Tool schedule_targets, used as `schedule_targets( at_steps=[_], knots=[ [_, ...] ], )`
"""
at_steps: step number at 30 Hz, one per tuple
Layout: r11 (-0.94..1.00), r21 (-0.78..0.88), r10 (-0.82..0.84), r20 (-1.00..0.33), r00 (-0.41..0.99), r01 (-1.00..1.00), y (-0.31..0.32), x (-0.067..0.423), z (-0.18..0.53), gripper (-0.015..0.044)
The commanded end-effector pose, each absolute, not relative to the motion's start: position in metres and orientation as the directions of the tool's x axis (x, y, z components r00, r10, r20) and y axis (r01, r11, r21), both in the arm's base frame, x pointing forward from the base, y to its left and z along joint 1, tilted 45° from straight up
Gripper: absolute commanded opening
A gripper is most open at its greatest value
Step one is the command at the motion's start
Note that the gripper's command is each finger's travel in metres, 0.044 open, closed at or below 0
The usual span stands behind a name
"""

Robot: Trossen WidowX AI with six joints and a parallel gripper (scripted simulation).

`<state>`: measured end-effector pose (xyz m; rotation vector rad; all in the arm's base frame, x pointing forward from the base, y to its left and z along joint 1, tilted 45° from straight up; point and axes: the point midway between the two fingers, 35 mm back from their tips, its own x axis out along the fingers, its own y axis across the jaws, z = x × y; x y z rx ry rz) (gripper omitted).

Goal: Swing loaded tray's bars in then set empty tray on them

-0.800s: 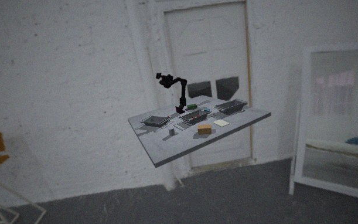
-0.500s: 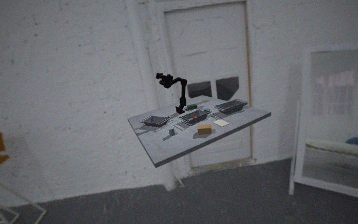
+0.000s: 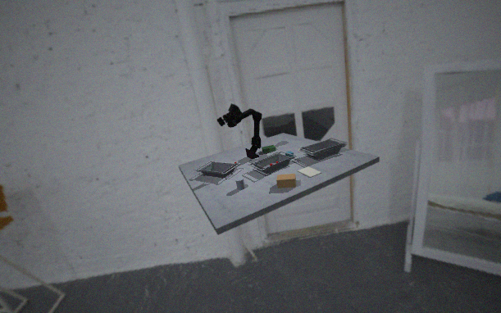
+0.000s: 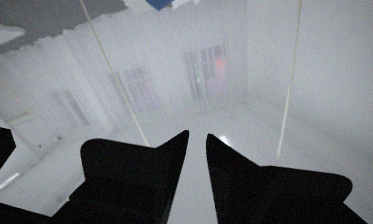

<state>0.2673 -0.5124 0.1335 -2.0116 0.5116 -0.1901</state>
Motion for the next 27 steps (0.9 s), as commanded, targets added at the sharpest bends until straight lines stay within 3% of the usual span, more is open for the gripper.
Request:
schedule_targets(
  at_steps=[1,6,12,19,27],
  knots=[
    [0.032,-0.953,-0.332,-0.295,0.896,-0.302,-0.5,0.314,0.075,0.0085],
    [0.313,-0.883,-0.231,-0.428,0.874,-0.349,-0.48,0.34,0.041,0.0085],
    [0.605,-0.678,-0.079,-0.574,0.815,-0.418,-0.446,0.366,0.004,0.0085],
    [0.827,-0.311,0.129,-0.707,0.696,-0.468,-0.393,0.385,-0.031,0.0085],
    [0.893,0.164,0.375,-0.786,0.492,-0.418,-0.322,0.391,-0.054,0.0085]
  ],
)
